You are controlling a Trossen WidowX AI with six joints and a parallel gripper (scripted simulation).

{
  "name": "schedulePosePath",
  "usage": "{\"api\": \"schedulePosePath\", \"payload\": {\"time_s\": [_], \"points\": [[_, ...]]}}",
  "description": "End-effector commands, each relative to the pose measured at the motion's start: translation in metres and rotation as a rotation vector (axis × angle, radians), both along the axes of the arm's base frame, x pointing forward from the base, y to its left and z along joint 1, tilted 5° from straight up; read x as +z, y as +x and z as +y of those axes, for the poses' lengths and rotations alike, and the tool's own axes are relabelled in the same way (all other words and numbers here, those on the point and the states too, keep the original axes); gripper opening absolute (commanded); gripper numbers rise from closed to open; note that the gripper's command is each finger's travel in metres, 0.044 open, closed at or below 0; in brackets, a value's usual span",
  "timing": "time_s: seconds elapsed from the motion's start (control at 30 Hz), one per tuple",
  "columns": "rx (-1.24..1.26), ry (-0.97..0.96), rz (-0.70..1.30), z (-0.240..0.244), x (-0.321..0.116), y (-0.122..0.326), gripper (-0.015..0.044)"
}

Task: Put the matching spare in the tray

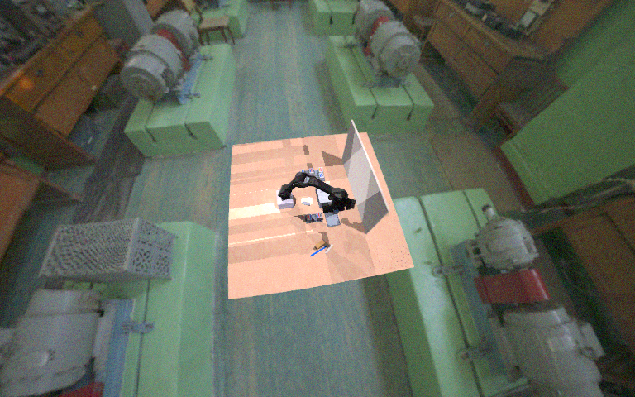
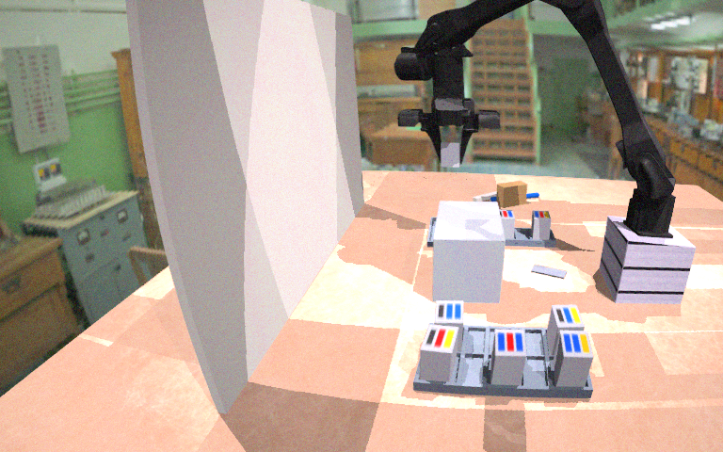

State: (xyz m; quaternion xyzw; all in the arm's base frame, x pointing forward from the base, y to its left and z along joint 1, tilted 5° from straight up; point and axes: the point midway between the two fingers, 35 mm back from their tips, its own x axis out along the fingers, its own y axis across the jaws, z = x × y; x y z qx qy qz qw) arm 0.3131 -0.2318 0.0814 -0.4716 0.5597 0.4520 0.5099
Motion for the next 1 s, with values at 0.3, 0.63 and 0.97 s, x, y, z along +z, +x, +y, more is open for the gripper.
{"api": "schedulePosePath", "payload": {"time_s": [0.3,0.63,0.97], "points": [[0.003,-0.004,0.002,-0.003,-0.014,0.001,0.0000],[0.003,-0.004,0.002,-0.004,-0.026,0.001,0.0000],[0.003,-0.004,0.002,-0.005,-0.037,0.001,0.0000]]}}
